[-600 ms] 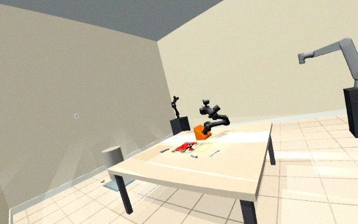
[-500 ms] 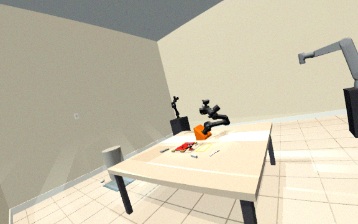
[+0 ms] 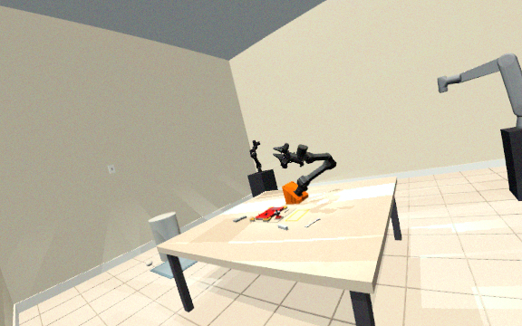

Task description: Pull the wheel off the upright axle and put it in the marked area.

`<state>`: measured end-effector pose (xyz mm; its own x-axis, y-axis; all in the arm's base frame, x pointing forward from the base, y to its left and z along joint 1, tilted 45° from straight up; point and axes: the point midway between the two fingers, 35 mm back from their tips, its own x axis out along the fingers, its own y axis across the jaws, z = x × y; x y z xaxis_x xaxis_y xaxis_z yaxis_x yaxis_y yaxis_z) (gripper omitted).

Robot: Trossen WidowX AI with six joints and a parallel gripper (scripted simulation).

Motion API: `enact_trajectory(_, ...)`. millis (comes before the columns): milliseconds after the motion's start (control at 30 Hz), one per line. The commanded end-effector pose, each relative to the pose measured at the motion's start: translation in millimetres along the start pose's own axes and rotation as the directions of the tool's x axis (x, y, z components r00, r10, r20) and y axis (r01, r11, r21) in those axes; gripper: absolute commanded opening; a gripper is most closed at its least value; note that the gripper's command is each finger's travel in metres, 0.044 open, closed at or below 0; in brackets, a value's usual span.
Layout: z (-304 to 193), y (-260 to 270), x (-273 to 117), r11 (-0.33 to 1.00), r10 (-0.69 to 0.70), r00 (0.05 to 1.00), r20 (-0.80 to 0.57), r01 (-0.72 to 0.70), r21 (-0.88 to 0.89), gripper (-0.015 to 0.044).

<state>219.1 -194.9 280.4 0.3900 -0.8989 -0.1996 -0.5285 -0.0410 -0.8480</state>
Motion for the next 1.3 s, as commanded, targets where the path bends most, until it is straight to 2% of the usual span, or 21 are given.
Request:
enact_trajectory(0,49.9,1.8,14.0,0.995,0.095,0.972,0.216,-0.101,0.019,0.03)
enact_trajectory(167,119.7,18.8,18.8,0.934,0.299,0.819,0.489,-0.357,0.026,0.03)
enact_trajectory(267,156.6,34.0,12.7,0.839,0.432,0.667,0.608,-0.545,0.002,0.03)
enact_trajectory(367,188.5,49.9,0.7,0.683,0.551,0.476,0.685,-0.729,-0.043,0.03)
enact_trajectory(500,222.9,68.4,-21.7,0.379,0.663,0.183,0.726,-0.918,-0.114,0.03)
enact_trajectory(600,243.3,77.8,-40.8,0.092,0.697,-0.048,0.716,-0.984,-0.155,0.03)
enact_trajectory(700,260.4,82.4,-59.6,-0.218,0.68,-0.271,0.681,-0.962,-0.165,0.03)
enact_trajectory(800,274.9,82.1,-74.9,-0.499,0.618,-0.46,0.638,-0.856,-0.134,0.03)
enact_trajectory(867,278.2,81.5,-78.0,-0.56,0.597,-0.5,0.627,-0.82,-0.121,0.03)
enact_trajectory(1267,284.7,77.2,-81.4,-0.56,0.597,-0.5,0.627,-0.82,-0.121,0.03)
